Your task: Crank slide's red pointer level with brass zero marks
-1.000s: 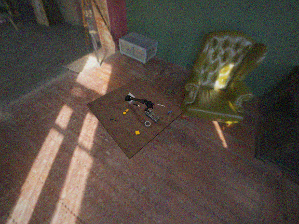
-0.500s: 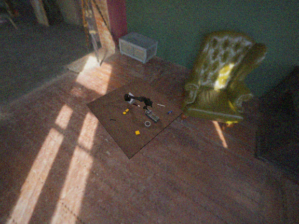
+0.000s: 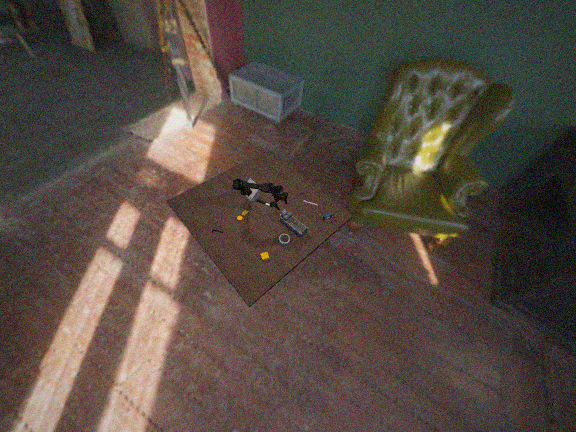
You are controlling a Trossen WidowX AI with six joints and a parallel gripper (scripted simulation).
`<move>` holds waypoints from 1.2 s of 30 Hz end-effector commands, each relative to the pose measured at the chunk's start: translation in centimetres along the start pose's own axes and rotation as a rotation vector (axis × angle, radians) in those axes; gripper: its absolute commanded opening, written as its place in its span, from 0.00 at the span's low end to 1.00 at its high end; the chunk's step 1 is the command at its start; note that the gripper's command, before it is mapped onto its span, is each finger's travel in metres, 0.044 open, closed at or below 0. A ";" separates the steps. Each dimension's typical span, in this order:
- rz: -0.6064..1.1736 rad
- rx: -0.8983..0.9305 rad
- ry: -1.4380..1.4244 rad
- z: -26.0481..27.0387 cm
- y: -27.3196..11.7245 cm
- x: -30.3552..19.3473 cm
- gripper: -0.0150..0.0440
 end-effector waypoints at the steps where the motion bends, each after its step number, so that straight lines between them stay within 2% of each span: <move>1: -0.015 -0.014 -0.011 -0.1 -0.9 -1.4 1.00; 9: -0.036 -0.032 -0.017 -0.2 -1.9 -3.5 1.00; 26: -0.036 -0.034 -0.018 -0.1 3.5 -8.5 1.00; 36: -0.035 -0.035 -0.015 -0.1 4.5 -9.4 1.00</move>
Point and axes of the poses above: the point midway between the two fingers, 35 mm back from their tips, its own y axis out along the fingers, its own z axis across the jaws, x = y × z, the point moved 7 cm from there along -y, back along the fingers, and after that the axes turned 5 degrees about -y, right-handed, at the moved point
